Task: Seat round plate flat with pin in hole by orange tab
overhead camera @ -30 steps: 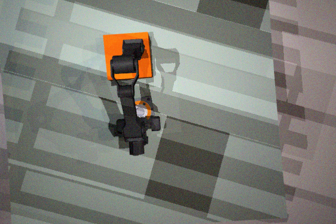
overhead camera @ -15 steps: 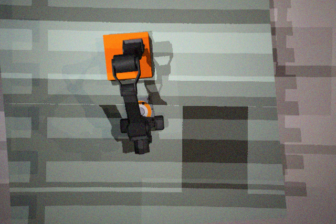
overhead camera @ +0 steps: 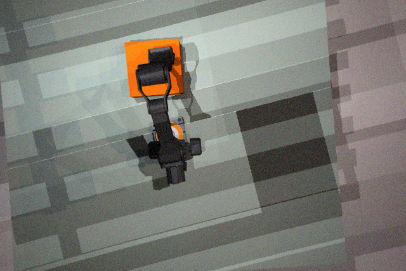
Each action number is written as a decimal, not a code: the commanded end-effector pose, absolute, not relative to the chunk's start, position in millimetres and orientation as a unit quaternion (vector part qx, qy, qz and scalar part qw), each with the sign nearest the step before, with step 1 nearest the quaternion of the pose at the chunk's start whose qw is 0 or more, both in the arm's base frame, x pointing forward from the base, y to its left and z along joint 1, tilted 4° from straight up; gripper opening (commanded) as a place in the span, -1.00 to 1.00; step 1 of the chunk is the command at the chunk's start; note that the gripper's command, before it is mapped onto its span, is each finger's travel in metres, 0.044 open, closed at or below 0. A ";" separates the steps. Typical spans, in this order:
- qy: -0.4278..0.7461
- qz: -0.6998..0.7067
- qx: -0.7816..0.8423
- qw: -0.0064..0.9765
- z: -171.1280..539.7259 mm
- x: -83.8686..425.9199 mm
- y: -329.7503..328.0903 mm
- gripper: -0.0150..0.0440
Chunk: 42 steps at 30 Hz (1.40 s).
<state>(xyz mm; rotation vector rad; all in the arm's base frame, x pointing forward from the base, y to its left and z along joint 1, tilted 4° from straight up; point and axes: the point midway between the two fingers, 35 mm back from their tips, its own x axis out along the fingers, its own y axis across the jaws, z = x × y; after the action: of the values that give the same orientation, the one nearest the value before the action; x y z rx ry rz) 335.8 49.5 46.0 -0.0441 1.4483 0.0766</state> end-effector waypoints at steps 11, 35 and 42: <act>0.668 0.037 -0.019 0.743 42.9 321.6 60.1 -0.49; 0.668 0.038 -0.018 0.743 44.0 302.3 68.5 -0.49; 0.668 0.038 -0.018 0.743 43.4 298.3 69.1 -0.49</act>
<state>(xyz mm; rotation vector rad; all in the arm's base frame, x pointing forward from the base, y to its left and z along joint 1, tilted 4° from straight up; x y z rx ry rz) 302.4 69.2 44.5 -0.0431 1.4615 0.0861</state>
